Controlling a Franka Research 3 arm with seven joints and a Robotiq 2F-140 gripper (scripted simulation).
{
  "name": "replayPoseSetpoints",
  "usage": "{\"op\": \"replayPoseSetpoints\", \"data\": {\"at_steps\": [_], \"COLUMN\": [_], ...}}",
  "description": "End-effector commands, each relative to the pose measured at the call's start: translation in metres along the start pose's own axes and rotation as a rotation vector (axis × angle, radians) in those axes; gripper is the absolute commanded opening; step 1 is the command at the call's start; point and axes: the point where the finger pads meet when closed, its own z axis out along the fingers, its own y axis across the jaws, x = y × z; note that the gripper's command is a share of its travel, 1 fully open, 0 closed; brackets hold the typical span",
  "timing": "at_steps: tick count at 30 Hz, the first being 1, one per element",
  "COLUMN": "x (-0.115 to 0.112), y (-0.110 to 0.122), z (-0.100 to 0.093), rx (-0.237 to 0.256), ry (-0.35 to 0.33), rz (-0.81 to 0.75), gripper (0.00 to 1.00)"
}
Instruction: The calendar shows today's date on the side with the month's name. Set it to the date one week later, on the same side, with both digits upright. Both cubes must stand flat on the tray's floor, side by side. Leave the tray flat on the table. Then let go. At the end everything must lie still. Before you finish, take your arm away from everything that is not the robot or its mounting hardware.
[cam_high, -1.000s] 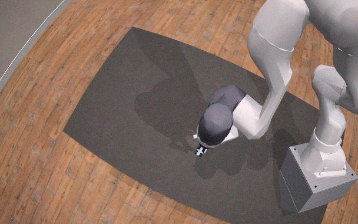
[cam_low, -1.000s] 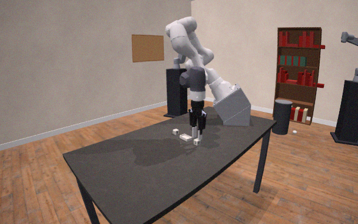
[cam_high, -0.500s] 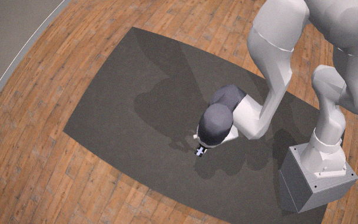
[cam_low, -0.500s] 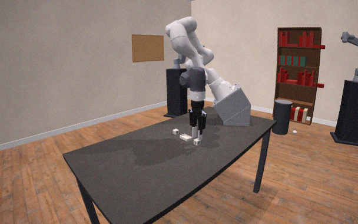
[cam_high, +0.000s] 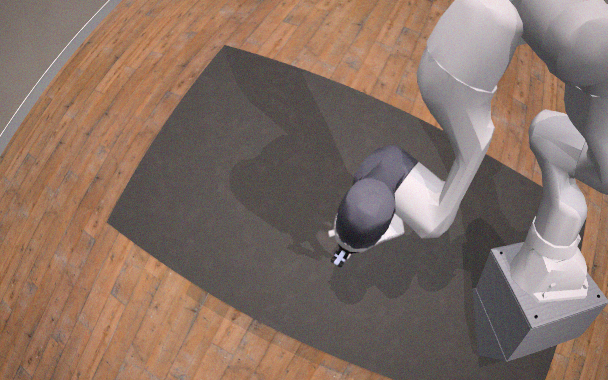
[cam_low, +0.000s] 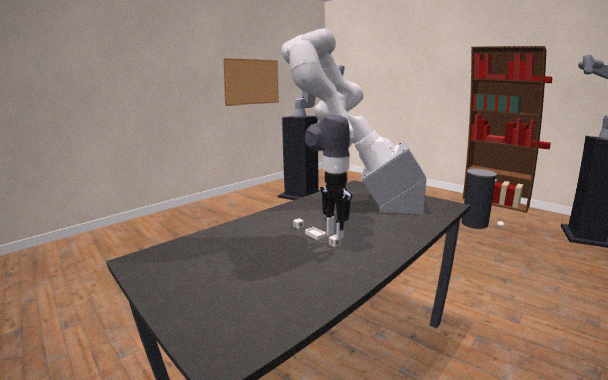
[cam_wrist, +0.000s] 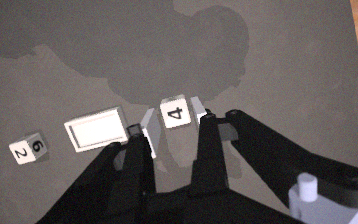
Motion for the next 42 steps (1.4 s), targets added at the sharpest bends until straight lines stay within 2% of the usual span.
{"op": "replayPoseSetpoints", "data": {"at_steps": [1, 15, 42], "x": [-0.001, -0.001, -0.001], "y": [0.001, 0.001, 0.001], "z": [0.006, 0.021, 0.022], "rx": [-0.005, -0.005, -0.005], "ry": [0.001, 0.001, 0.001], "rz": [0.011, 0.011, 0.011], "gripper": [0.28, 0.28, 0.28]}}
